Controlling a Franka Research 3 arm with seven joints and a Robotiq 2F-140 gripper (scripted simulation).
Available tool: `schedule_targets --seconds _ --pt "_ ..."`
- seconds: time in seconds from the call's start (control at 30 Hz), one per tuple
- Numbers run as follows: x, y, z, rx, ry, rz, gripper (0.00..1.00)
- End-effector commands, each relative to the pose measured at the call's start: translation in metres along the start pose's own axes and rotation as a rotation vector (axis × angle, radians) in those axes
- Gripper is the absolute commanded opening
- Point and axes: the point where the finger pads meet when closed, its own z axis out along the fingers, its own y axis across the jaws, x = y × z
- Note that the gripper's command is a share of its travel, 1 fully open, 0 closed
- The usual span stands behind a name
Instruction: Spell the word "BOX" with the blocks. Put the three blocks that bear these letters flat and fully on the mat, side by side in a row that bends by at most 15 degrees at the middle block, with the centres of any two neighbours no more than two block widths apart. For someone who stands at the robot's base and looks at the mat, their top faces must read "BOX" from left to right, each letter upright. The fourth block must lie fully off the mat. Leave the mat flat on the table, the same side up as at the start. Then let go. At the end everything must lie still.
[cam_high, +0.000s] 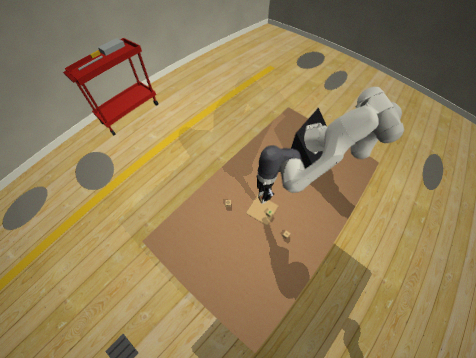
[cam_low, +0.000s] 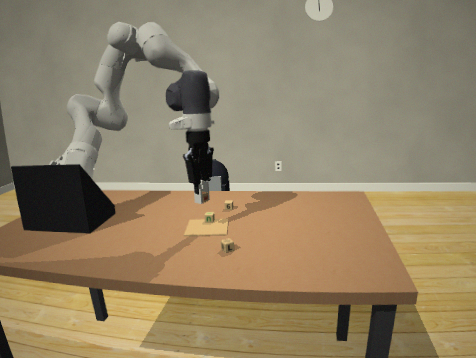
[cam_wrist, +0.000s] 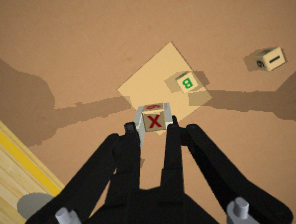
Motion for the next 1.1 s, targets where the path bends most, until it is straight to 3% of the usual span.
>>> schedule_targets --seconds 0.0,1.07 --pt "-0.0008 -0.0030 0.0000 0.008 -0.002 -0.139 0.16" --pt "-0.0022 -0.0073 0.0007 0.007 0.002 -0.651 0.16"
